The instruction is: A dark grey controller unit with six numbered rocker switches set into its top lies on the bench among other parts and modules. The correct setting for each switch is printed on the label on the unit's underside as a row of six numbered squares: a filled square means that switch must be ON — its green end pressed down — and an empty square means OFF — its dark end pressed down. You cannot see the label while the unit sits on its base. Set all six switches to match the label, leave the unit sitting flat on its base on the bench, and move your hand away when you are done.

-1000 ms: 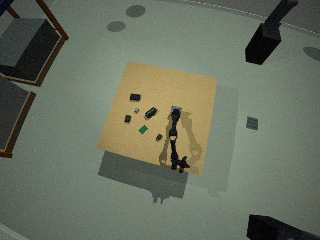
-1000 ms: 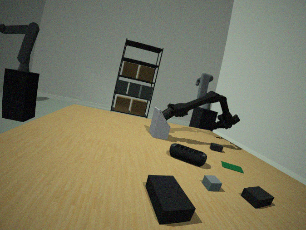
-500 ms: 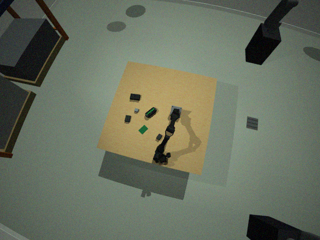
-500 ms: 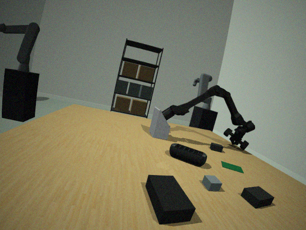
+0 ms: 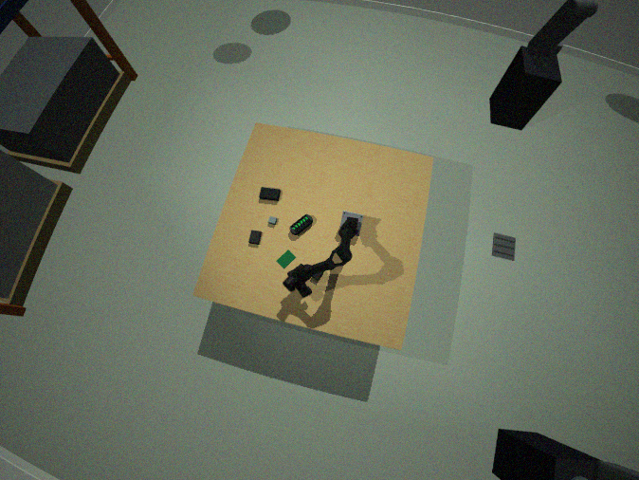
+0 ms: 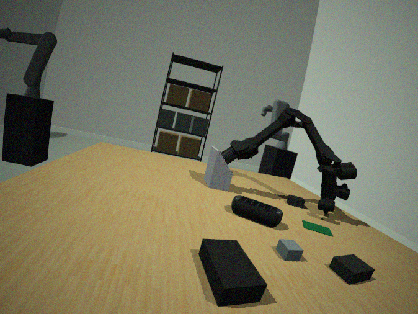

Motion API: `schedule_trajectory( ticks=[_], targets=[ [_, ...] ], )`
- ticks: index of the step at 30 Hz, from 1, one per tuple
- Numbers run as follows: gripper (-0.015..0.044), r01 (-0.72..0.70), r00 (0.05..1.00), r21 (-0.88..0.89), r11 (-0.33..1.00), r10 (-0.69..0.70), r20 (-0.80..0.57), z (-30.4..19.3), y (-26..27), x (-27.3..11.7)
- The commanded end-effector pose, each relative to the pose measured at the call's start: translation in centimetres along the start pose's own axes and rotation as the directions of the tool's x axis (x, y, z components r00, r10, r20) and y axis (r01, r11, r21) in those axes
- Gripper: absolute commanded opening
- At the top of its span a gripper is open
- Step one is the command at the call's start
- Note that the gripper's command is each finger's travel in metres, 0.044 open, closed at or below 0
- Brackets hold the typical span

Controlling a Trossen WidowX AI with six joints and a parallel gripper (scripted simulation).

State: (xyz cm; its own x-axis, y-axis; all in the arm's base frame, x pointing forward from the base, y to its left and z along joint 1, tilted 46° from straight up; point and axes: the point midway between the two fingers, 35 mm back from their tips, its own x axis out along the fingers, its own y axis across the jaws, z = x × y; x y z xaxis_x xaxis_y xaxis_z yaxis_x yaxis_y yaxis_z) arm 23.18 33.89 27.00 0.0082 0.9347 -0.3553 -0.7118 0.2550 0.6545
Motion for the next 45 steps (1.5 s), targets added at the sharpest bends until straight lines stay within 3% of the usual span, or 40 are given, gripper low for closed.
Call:
schedule_trajectory(
  ticks=[1,5,9,12,17,22,24,26,45],
  targets=[
    [0.0,0.114,0.992,0.297,0.948,-0.124,0.017,-1.3,-5.4,-2.6],
    [0.0,0.184,0.969,0.641,0.745,-0.248,0.011,-3.5,-10.9,-5.6],
    [0.0,0.158,0.929,0.919,0.362,-0.369,-0.015,-6.9,-16.0,-9.2],
    [0.0,0.066,0.897,0.997,0.039,-0.439,-0.042,-9.9,-18.9,-11.9],
    [0.0,-0.163,0.849,0.888,-0.43,-0.52,-0.095,-15.1,-22.0,-15.6],
    [0.0,-0.421,0.809,0.522,-0.742,-0.567,-0.154,-20.8,-23.5,-18.6],
    [0.0,-0.507,0.798,0.322,-0.8,-0.577,-0.176,-23.1,-23.6,-19.5],
    [0.0,-0.539,0.793,0.228,-0.811,-0.58,-0.186,-24.1,-23.6,-19.9],
    [0.0,-0.539,0.793,0.227,-0.811,-0.579,-0.189,-24.3,-24.1,-19.0]
  ],
)
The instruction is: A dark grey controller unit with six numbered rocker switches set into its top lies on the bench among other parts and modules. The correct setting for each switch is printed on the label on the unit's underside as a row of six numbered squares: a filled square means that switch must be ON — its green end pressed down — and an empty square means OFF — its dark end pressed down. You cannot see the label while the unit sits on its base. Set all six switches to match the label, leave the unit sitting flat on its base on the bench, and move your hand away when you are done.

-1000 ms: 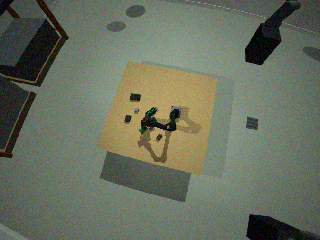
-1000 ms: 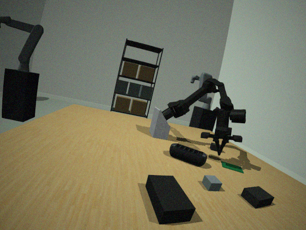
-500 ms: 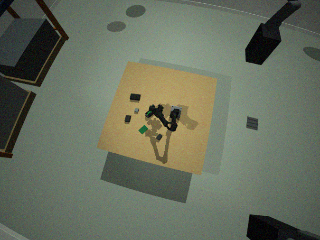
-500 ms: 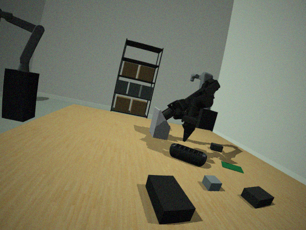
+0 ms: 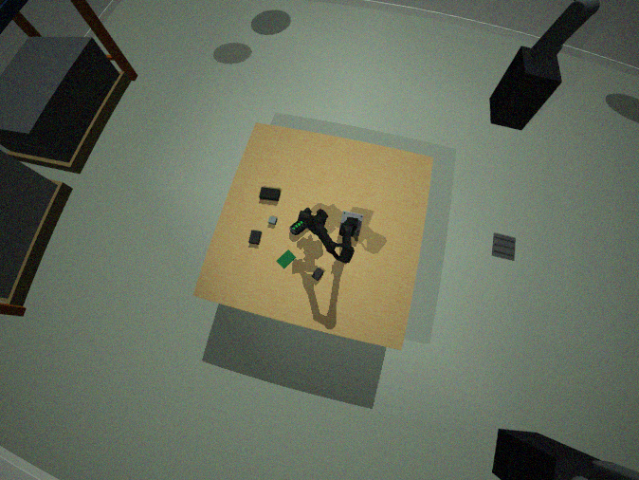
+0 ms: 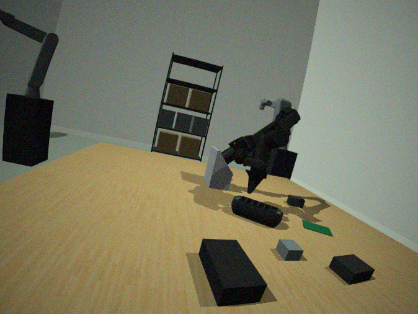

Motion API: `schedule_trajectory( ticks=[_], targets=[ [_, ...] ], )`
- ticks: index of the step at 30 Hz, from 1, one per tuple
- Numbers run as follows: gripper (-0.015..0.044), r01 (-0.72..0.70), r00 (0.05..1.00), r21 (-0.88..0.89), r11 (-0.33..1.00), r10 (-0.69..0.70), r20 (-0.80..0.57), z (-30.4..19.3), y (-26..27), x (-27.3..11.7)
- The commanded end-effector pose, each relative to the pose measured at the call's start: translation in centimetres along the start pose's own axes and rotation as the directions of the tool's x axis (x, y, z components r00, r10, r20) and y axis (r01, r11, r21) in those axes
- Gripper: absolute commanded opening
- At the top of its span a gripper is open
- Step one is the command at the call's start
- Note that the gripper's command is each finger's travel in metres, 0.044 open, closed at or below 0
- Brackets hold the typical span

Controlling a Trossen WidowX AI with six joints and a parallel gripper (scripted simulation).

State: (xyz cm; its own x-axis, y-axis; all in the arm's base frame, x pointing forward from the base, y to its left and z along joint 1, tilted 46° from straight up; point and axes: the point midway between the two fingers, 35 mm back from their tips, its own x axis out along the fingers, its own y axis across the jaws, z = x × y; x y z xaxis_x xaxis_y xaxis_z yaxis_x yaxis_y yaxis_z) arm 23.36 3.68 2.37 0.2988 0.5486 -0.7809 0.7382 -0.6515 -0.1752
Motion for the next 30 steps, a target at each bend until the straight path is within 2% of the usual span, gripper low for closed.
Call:
schedule_trajectory(
  ticks=[1,30],
  targets=[
    [0.0,0.007,1.0,0.012,1.0,-0.007,0.012,0.4,-0.3,0.7],
    [0.0,0.011,1.0,0.011,1.0,-0.011,0.013,0.4,-1.6,4.8]
  ],
)
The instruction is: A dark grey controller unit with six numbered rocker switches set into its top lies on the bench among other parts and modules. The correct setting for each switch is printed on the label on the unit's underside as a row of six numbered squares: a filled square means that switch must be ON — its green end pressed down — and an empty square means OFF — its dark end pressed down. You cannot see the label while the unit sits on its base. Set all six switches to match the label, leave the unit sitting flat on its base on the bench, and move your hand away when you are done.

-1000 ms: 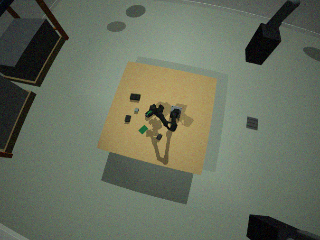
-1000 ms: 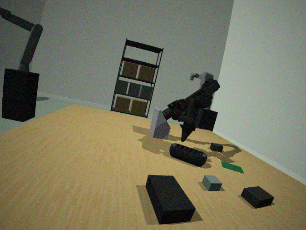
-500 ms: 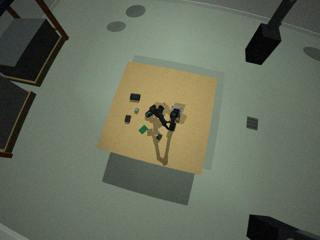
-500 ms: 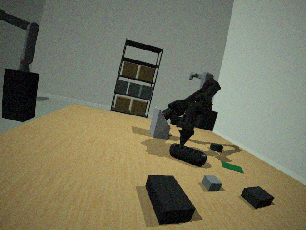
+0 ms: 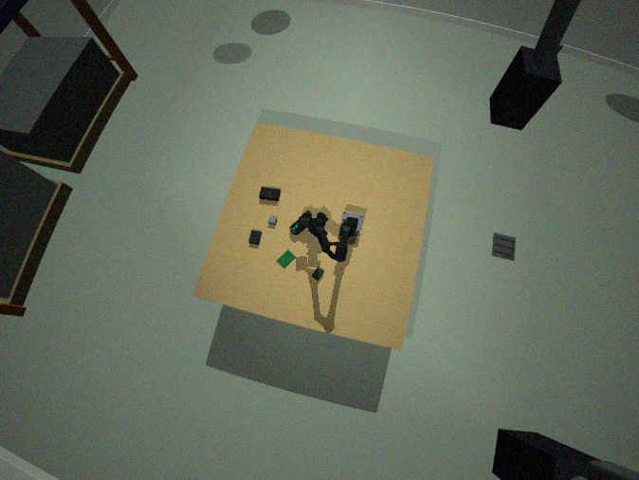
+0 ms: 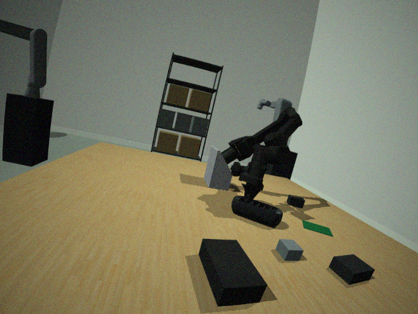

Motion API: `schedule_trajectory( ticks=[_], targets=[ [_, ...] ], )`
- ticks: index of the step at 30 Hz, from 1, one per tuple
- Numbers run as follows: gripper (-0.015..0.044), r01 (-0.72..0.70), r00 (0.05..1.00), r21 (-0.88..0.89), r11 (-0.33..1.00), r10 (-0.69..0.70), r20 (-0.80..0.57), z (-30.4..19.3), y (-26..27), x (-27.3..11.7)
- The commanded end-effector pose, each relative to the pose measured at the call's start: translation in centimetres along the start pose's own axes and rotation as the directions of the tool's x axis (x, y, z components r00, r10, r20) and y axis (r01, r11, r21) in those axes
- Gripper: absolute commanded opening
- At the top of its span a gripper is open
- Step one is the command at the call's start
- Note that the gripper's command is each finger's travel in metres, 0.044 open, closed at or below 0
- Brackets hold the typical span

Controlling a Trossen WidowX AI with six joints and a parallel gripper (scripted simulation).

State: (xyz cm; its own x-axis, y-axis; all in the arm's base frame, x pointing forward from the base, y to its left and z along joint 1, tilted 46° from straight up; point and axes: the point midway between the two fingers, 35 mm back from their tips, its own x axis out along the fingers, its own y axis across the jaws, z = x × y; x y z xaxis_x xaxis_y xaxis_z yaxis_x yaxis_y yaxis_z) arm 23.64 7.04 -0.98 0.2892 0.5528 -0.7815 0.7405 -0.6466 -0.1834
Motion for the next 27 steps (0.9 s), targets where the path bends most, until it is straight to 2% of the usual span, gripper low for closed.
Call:
schedule_trajectory(
  ticks=[1,27],
  targets=[
    [0.0,0.002,1.0,0.01,1.0,-0.002,0.009,0.33,-0.2,0.3],
    [0.0,0.001,1.0,0.01,1.0,-0.001,0.009,0.33,0.73,0.58]
  ],
)
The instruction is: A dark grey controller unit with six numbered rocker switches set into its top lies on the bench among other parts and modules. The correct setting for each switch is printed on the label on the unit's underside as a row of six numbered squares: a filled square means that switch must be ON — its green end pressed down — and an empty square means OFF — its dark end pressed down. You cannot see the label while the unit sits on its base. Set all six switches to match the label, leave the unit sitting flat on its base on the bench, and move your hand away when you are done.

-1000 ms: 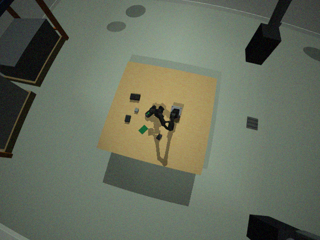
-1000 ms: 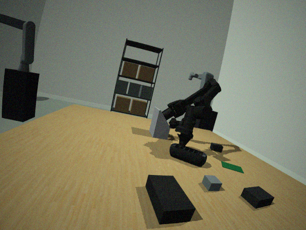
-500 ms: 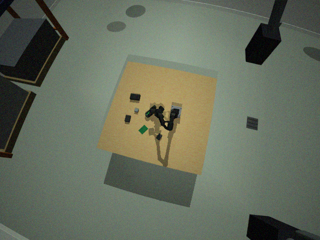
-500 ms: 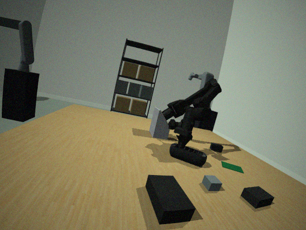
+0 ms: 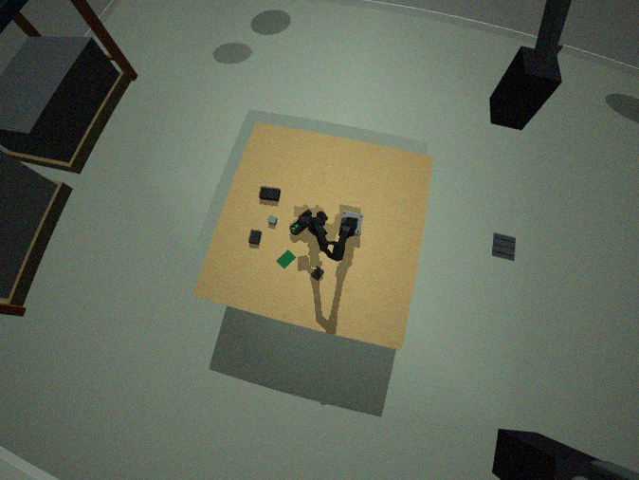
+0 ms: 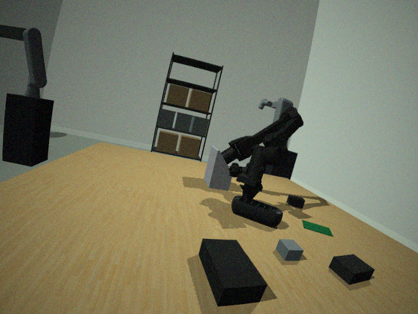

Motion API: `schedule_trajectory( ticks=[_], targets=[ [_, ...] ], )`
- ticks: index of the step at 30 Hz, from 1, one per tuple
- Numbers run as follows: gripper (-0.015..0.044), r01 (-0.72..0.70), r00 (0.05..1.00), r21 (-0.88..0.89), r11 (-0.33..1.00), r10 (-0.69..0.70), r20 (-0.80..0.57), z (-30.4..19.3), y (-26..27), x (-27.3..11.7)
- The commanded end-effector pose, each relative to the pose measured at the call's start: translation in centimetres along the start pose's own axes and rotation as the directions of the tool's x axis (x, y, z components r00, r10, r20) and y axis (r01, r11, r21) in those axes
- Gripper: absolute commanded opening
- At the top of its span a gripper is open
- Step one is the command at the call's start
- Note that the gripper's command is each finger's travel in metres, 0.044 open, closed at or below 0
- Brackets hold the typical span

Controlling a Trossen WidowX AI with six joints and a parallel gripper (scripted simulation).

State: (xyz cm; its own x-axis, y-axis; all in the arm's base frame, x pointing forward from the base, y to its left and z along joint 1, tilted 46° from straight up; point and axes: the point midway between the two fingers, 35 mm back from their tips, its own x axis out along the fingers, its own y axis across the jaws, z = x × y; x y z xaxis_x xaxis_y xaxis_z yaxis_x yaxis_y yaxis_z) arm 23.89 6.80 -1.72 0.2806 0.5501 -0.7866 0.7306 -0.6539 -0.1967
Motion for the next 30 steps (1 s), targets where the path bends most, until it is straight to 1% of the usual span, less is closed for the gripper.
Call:
schedule_trajectory(
  ticks=[1,30],
  targets=[
    [0.0,-0.003,1.0,-0.008,1.0,0.003,-0.001,-0.1,0.3,0.1],
    [0.0,-0.004,1.0,-0.009,1.0,0.004,-0.001,0.1,2.6,0.7]
  ],
)
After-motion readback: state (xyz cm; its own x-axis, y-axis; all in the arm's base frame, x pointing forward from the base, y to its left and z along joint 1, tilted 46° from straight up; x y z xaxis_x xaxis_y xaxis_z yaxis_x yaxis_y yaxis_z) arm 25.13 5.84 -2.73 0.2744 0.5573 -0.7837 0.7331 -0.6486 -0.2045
